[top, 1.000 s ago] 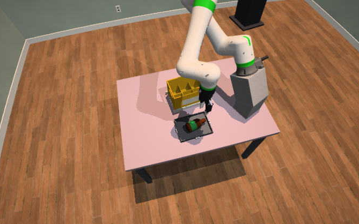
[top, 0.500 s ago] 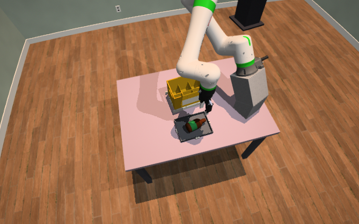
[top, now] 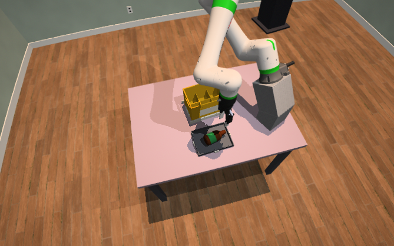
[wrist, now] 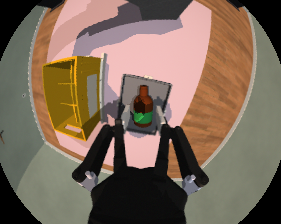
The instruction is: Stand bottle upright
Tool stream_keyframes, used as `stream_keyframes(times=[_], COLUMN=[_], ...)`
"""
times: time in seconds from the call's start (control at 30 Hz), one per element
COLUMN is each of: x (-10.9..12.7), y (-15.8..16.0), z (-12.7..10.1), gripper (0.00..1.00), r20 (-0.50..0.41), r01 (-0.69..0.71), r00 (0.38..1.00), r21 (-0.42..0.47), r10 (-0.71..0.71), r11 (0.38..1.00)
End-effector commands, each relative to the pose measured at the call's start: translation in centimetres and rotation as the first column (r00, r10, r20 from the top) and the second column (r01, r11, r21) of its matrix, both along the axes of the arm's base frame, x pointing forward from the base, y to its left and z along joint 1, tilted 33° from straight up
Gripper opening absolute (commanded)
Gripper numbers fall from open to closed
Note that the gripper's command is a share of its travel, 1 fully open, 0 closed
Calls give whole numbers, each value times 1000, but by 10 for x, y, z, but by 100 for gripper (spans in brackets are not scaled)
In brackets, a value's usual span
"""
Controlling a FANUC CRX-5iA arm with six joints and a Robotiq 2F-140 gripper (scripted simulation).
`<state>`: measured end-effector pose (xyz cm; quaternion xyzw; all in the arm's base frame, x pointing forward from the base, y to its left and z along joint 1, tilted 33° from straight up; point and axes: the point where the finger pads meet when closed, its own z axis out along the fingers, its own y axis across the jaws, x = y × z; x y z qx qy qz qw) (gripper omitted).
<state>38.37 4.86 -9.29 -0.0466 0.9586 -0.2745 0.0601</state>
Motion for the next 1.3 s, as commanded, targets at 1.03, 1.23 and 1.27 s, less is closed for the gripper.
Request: stream_keyframes(times=[1.03,1.23,1.27], x=[9,12,12], y=[-34,-43,-43], z=[-55,-69,-69], gripper=[38,38,38], r20=[1,1,1], r01=[0,0,0], r00=[1000,1000,1000], r21=[-1,-1,-1], r10=[0,0,0], r11=[1000,1000,1000])
